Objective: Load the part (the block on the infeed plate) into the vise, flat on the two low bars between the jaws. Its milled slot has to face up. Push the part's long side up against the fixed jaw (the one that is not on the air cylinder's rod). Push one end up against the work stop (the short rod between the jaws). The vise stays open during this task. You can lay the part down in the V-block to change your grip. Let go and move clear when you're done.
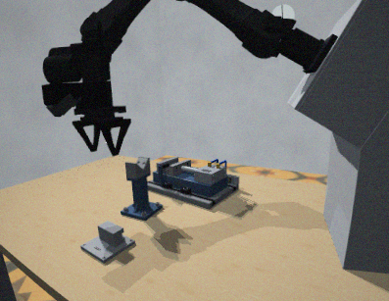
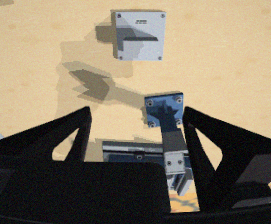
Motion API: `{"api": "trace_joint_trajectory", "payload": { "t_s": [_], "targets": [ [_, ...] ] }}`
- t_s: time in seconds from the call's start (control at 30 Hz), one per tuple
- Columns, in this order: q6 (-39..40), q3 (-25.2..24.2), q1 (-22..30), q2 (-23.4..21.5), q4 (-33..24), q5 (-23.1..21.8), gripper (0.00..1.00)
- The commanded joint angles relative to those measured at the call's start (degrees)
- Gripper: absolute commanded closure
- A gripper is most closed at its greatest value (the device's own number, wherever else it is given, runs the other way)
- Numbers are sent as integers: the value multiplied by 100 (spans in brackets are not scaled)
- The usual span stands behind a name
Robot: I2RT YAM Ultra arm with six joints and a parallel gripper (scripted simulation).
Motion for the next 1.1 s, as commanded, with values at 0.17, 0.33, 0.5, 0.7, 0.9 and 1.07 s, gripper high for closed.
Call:
{"api": "trace_joint_trajectory", "payload": {
  "t_s": [0.17,0.33,0.5,0.7,0.9,1.07],
  "targets": [
    [-90,194,-91,132,176,-106,19],
    [-111,189,-131,177,236,-132,19],
    [-152,180,-194,268,355,-184,19],
    [-209,176,-283,407,523,-256,19],
    [-250,181,-347,518,648,-309,19],
    [-304,189,-433,672,816,-380,19]
  ]
}}
